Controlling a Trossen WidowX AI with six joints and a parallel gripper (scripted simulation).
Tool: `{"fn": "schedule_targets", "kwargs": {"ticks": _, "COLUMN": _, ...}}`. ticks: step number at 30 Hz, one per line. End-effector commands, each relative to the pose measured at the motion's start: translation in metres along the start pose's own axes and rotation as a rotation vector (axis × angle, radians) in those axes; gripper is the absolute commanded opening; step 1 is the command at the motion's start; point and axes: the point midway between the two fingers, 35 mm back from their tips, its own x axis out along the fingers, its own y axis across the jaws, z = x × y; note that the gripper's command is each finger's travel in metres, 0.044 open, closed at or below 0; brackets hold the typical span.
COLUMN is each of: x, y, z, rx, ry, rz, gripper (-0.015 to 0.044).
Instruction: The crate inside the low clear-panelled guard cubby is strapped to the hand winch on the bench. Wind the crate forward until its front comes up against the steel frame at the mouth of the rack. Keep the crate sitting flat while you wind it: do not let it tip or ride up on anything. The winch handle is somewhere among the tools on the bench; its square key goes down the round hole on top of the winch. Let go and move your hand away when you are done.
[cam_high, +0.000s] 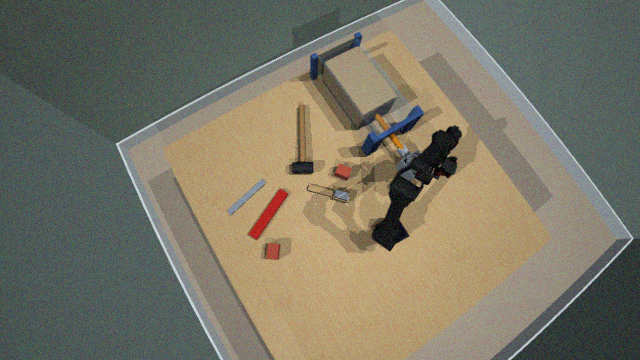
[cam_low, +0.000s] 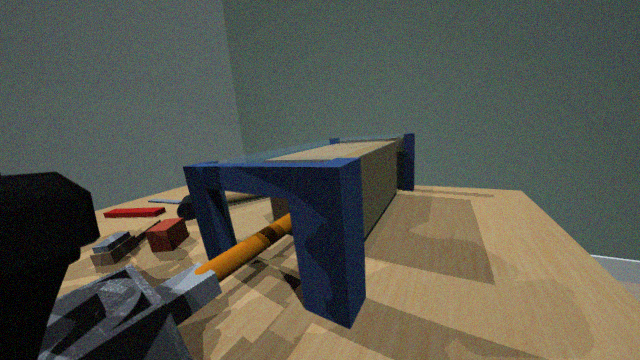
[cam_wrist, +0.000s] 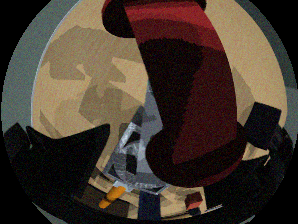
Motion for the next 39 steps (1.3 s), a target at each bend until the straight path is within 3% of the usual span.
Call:
{"fn": "schedule_targets", "kwargs": {"ticks": 1, "x": -0.012, "y": 0.003, "z": 0.001, "rx": 0.001, "ry": 0.008, "rz": 0.006, "gripper": 0.044}}
{"fn": "schedule_targets", "kwargs": {"ticks": 10, "x": -0.118, "y": -0.001, "z": 0.014, "rx": 0.015, "ry": 0.082, "rz": 0.048, "gripper": 0.044}}
{"fn": "schedule_targets", "kwargs": {"ticks": 16, "x": -0.127, "y": -0.002, "z": 0.018, "rx": 0.026, "ry": 0.084, "rz": 0.07, "gripper": 0.044}}
{"fn": "schedule_targets", "kwargs": {"ticks": 33, "x": -0.127, "y": -0.002, "z": 0.018, "rx": 0.026, "ry": 0.084, "rz": 0.07, "gripper": 0.0}}
{"fn": "schedule_targets", "kwargs": {"ticks": 39, "x": -0.127, "y": -0.002, "z": 0.018, "rx": 0.026, "ry": 0.084, "rz": 0.07, "gripper": 0.0}}
